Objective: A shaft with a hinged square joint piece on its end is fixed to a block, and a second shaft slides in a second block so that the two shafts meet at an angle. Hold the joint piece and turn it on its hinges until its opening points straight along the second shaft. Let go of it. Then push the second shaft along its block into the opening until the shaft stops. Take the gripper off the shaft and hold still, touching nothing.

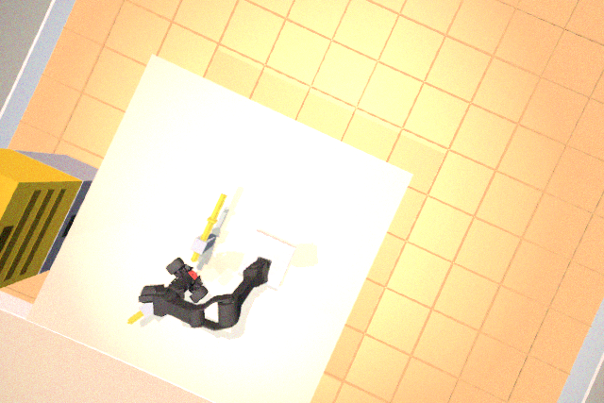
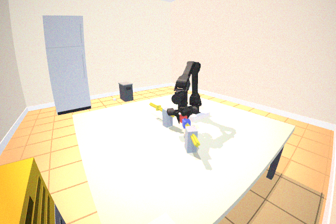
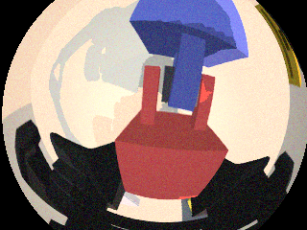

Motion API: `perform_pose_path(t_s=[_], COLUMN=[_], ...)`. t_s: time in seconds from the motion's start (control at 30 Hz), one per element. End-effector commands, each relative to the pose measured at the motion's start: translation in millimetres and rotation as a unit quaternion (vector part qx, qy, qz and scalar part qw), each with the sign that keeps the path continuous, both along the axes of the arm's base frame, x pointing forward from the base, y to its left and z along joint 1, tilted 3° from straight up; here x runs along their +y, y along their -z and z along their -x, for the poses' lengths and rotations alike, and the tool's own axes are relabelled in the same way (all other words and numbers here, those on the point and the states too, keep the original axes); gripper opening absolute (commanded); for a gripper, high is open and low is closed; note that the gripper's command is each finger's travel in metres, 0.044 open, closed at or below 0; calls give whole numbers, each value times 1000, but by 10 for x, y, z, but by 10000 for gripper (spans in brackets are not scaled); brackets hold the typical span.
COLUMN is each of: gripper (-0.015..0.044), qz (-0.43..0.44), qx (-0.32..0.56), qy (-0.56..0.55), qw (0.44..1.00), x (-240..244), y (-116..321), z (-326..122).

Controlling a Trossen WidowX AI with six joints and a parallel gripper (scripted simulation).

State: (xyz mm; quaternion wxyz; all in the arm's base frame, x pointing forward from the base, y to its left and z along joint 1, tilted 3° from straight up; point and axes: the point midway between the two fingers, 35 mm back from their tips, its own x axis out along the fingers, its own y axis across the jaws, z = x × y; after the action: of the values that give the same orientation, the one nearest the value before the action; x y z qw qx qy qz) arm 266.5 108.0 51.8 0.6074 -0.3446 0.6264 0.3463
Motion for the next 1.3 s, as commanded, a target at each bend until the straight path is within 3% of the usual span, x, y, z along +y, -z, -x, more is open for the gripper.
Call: perform_pose_path(t_s=[0.0,0.77,1.27], gripper=[0,0,0], qz=[0,-1,-1], qx=[1,5,6], qy=[-37,-211,-212], qw=[999,977,977], x=[-17,-67,-66], y=[-1,-3,-2], z=[-31,-195,-193])
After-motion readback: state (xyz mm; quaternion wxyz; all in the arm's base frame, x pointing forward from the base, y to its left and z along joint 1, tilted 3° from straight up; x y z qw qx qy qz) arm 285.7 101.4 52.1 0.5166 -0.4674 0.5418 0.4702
